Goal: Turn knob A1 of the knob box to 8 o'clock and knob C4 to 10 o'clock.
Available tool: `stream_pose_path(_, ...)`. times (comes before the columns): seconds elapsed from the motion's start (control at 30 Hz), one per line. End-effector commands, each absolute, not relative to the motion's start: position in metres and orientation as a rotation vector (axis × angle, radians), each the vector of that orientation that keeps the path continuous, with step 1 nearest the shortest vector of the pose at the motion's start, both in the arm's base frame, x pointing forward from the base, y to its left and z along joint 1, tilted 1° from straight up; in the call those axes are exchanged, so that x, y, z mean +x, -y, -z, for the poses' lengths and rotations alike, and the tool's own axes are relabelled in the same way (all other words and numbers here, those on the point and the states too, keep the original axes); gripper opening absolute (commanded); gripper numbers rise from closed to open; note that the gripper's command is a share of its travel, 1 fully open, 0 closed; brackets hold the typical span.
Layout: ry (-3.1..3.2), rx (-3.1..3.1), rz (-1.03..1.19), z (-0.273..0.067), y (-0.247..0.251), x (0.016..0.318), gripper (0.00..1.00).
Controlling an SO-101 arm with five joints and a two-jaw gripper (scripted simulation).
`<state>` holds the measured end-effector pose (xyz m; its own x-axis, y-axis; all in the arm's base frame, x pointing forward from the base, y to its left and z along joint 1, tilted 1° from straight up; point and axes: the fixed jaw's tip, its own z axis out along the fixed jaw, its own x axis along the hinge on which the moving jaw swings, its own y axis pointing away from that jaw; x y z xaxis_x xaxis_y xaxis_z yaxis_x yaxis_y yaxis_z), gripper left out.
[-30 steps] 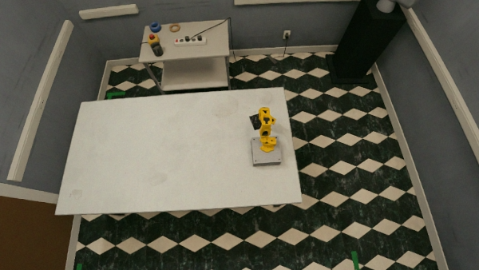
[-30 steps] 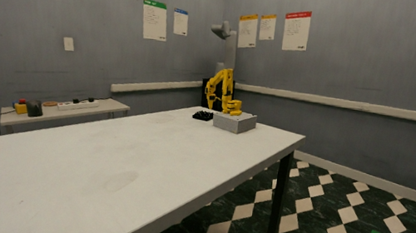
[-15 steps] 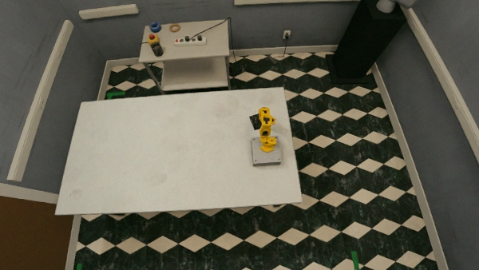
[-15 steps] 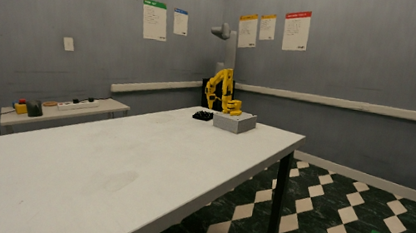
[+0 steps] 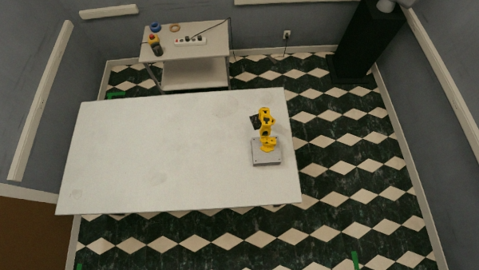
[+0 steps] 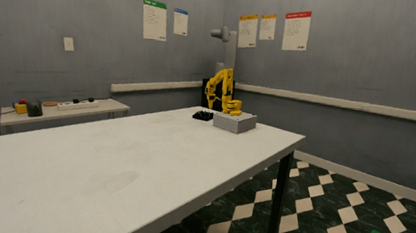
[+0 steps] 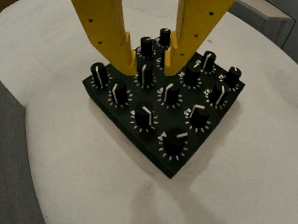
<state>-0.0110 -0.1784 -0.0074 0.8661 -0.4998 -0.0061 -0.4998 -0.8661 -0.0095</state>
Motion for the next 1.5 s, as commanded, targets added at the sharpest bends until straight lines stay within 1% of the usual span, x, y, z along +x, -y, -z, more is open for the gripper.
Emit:
stream_pose_path(0.0, -0.869, -3.014, -0.002, 0.0067, 0.177, -0.0108, 0.08)
stream_pose_path(0.63, -1.206, -2.896, -0.003, 0.0067, 0.176, -0.0111, 0.08)
stream_pose_path(1.2, -1.718, -2.625, -0.004, 0.0067, 0.1737, -0.0109, 0.08)
stream_pose_path(1.47, -2.035, -2.388, -0.005, 0.0067, 0.1718, -0.0102, 0.08)
